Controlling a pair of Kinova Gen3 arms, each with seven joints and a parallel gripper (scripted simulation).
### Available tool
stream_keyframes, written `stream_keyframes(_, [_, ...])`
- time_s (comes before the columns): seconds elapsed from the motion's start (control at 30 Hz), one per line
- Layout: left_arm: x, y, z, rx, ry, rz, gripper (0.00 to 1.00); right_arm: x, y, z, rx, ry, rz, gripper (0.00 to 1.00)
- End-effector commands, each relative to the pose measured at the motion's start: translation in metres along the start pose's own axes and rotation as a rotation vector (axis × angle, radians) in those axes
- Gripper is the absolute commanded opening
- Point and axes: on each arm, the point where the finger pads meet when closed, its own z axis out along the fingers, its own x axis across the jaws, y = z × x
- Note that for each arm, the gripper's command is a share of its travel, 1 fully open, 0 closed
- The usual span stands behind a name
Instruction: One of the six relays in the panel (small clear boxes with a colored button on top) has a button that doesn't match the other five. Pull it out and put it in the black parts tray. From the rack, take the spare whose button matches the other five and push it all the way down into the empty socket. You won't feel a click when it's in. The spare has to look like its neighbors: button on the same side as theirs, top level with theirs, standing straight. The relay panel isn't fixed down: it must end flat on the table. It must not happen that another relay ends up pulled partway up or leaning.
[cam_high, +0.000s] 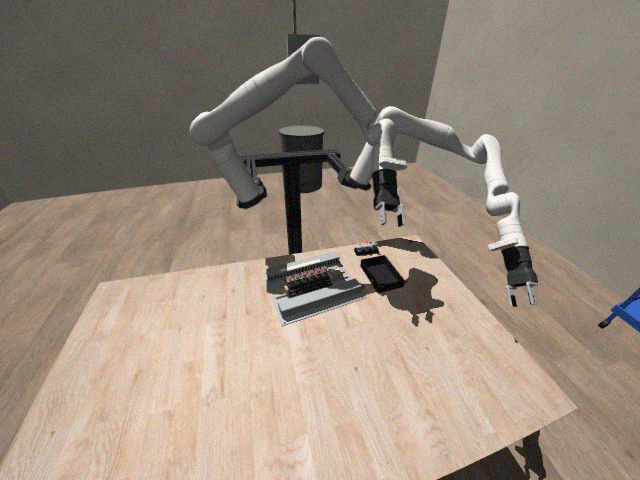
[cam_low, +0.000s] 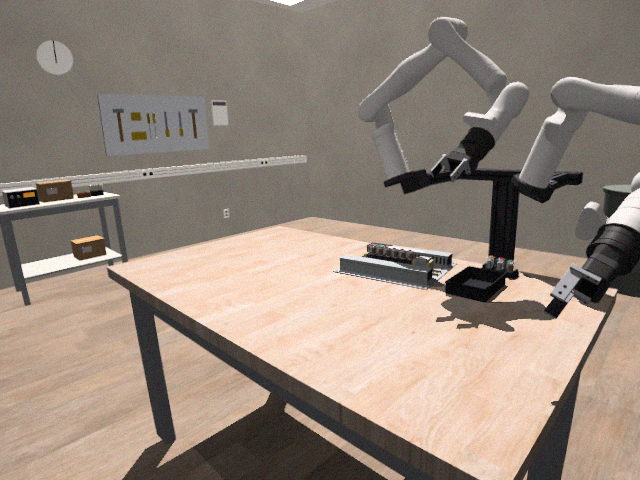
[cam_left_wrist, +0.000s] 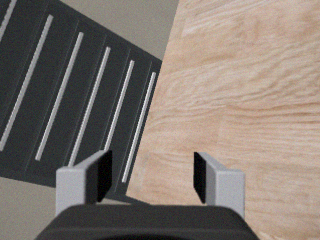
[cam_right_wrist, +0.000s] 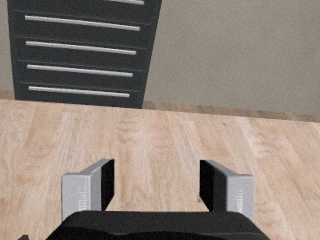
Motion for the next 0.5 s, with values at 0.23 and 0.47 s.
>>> stream_keyframes(0.23, [-0.002,0.0,0.0,0.0,-0.002,0.001,1.0,0.015,-0.01,0.015,-0.036,0.027,0.057,1.0])
stream_keyframes(0.47, [-0.002,0.0,0.0,0.0,-0.002,0.001,1.0,0.023,-0.014,0.023,-0.055,0.043,0.087,1.0])
